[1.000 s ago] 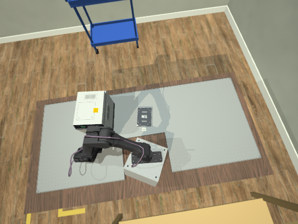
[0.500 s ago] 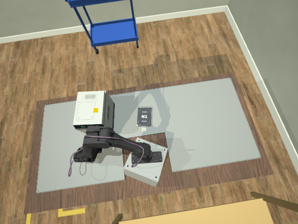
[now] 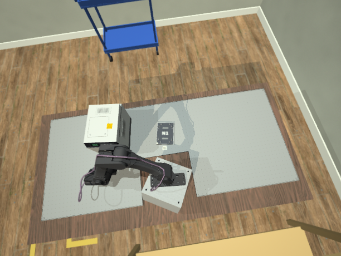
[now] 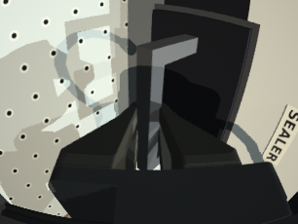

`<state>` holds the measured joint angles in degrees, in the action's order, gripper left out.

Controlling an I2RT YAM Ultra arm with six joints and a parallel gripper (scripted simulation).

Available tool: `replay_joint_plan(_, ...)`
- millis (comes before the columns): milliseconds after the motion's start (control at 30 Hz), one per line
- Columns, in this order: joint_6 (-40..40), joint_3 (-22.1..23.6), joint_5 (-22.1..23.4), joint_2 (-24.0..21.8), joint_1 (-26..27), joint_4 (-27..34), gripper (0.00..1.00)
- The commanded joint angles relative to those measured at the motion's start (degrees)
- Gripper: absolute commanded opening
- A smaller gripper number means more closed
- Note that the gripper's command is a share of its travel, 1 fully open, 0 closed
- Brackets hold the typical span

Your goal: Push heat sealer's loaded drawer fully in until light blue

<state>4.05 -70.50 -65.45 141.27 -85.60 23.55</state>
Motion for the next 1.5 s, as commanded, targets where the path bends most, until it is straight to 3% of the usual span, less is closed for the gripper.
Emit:
replay_joint_plan(0, 2.97, -0.37, -2.73, -2.27, 3.29, -2.95, 0.0)
replay_joint_plan(667, 2.97, -0.37, -2.73, -2.27, 3.29, -2.95, 0.0)
replay_joint_plan(1233, -4.83, -3.87, -2.31, 1.76, -1.29, 4.71, 0.0)
replay_joint_plan(1467, -5.31, -4.17, -2.32, 0.32, -1.29, 5.35, 0.0)
